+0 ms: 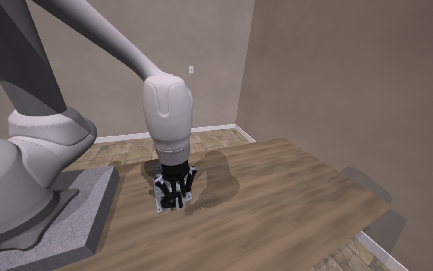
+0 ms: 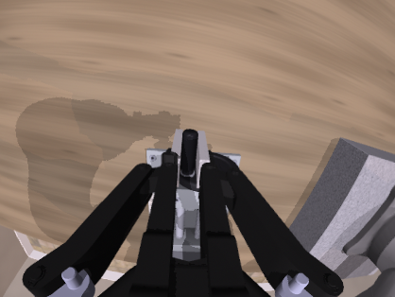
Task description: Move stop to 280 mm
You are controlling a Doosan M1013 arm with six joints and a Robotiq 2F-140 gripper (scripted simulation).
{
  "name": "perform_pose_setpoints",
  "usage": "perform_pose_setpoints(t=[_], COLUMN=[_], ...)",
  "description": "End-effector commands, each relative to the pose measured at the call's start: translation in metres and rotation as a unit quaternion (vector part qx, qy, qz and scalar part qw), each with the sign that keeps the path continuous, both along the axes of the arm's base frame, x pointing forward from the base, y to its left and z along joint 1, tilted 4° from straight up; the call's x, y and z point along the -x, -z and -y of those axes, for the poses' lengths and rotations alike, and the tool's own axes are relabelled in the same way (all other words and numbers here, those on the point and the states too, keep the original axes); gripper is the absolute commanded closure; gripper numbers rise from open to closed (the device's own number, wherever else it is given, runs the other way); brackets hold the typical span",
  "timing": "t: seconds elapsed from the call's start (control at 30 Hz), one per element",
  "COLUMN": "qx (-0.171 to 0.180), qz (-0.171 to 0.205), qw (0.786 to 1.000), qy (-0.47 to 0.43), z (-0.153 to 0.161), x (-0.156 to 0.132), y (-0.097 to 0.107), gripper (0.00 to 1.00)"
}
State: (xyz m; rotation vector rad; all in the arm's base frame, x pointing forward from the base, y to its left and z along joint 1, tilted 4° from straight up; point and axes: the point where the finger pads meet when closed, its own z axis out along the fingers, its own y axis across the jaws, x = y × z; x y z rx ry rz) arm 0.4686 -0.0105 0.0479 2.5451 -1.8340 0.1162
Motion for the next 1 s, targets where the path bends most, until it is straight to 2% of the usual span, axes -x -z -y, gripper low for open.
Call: perform_pose_setpoints(t=[0.0,0.97], qx=[0.0,0.0], qz=[0.0,0.0], qw=[1.0,1.0], qy=[0.0,0.0], z=[0.0001,0.0009], x=[0.0004,0.0036], y=[-0.0003,-0.0036], gripper=[0.96,0.96])
